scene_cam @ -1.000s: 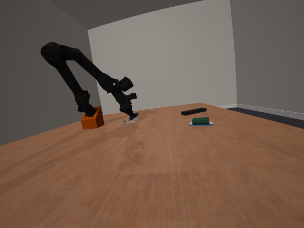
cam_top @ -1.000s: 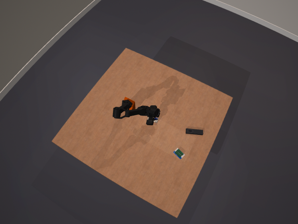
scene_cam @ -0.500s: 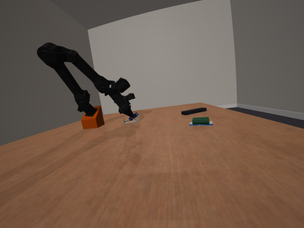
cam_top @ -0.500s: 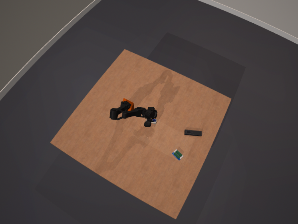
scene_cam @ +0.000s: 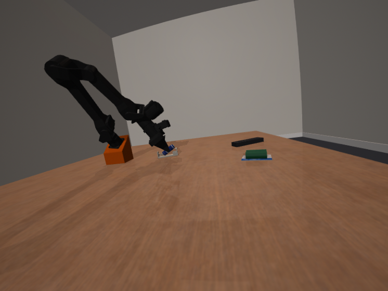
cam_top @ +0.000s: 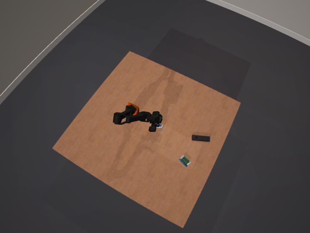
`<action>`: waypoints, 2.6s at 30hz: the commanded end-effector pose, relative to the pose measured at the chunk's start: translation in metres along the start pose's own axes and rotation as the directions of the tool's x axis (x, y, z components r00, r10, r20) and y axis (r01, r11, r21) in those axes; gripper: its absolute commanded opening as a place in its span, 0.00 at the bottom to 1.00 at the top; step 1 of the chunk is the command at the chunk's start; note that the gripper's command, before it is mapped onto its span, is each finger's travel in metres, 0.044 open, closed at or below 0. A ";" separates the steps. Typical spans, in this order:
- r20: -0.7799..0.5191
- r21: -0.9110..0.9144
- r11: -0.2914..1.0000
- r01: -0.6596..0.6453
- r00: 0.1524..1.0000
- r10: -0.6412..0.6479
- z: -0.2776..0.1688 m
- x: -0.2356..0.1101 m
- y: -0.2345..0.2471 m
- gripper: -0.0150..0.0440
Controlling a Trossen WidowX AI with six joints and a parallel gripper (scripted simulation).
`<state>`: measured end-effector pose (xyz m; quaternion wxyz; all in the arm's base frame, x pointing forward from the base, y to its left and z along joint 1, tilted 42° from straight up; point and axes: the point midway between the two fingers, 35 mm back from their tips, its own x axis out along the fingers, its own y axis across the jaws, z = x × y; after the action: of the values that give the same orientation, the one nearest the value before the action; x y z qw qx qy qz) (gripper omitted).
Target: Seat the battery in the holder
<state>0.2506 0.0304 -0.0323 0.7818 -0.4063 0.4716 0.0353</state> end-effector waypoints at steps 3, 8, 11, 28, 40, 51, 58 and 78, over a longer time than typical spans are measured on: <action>-0.002 -0.007 1.000 -0.004 1.000 0.004 -0.008 -0.003 0.001 0.38; -0.004 -0.007 1.000 -0.005 1.000 0.005 -0.011 -0.005 0.002 0.38; -0.005 -0.007 1.000 -0.005 1.000 0.005 -0.012 -0.005 0.002 0.38; -0.015 -0.008 1.000 -0.006 1.000 0.006 -0.016 -0.007 0.002 0.38; -0.035 -0.006 1.000 -0.010 0.999 0.010 -0.016 -0.006 0.002 0.38; -0.095 0.002 1.000 -0.021 0.995 0.021 -0.014 -0.003 0.003 0.38; -0.133 0.007 1.000 -0.027 0.991 0.028 -0.012 -0.001 0.003 0.38; -0.241 0.021 0.999 -0.038 0.970 0.042 -0.009 0.004 0.004 0.38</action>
<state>0.2477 0.0275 -0.0361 0.7325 -0.3903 0.5577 0.0023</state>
